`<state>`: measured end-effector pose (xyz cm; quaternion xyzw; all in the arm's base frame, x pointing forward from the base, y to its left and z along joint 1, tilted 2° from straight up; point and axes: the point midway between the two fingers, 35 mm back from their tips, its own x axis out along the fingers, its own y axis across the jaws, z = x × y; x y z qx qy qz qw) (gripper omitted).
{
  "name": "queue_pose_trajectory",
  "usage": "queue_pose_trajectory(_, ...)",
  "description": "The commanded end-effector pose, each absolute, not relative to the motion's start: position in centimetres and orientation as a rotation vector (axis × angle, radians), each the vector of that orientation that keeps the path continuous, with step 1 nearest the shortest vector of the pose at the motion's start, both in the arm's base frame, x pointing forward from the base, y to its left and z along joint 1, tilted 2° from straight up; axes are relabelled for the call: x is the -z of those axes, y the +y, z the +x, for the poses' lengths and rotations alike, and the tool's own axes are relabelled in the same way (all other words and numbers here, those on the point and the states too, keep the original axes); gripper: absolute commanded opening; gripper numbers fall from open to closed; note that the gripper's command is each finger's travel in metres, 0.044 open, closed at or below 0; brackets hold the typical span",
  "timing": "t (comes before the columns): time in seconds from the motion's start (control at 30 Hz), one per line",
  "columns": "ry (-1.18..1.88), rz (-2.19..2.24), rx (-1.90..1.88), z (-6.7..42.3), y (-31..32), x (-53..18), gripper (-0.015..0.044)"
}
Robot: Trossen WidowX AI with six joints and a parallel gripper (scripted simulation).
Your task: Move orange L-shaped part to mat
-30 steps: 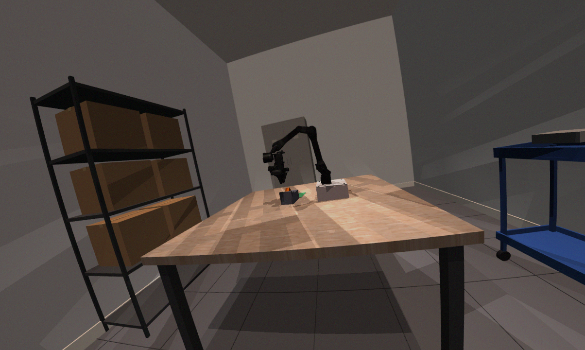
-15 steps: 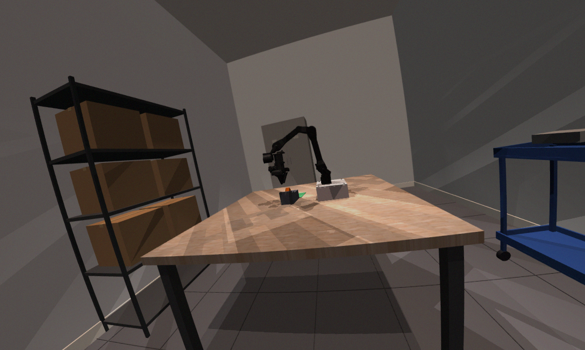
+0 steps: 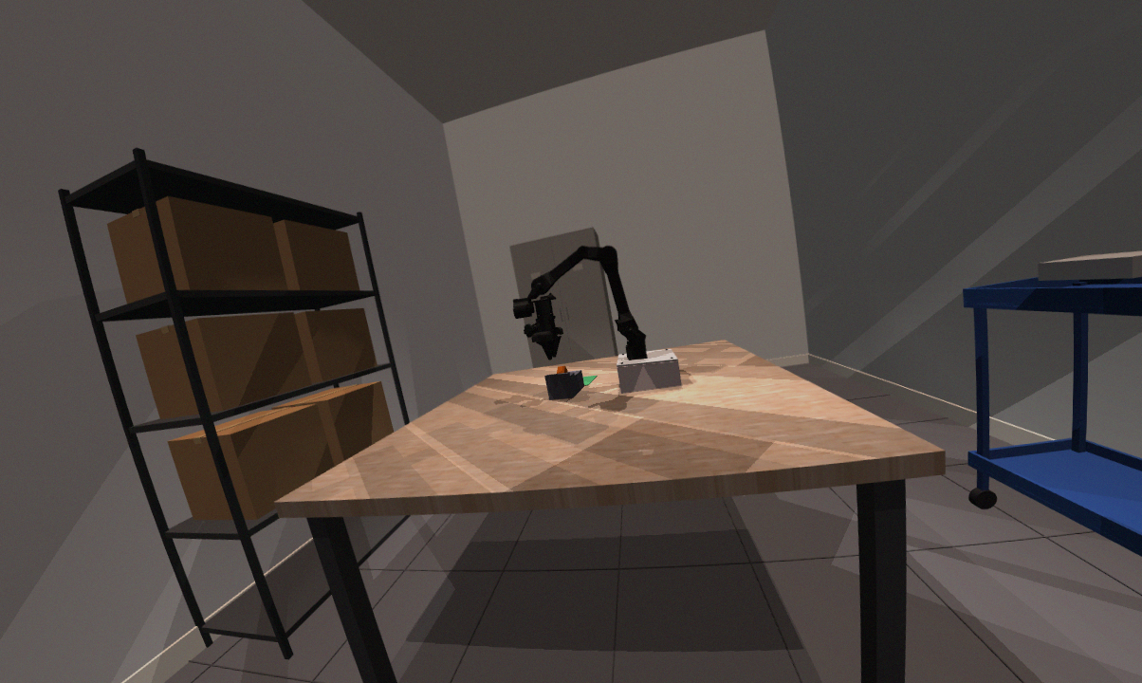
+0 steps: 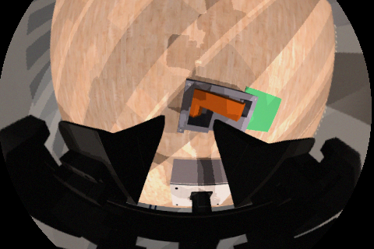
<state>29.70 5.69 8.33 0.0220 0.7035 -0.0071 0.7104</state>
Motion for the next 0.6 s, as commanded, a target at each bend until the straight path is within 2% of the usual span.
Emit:
queue_pose_trajectory(0.0, 1.557, -0.089, -0.116, 29.8, 4.7, -8.3, 0.028)
queue_pose_trajectory(0.47, 1.323, -1.009, -1.023, 29.6, -1.3, -8.2, 0.028)
queue_pose_trajectory(0.57, 1.274, -1.102, -1.117, 29.5, -1.9, -8.2, 0.028)
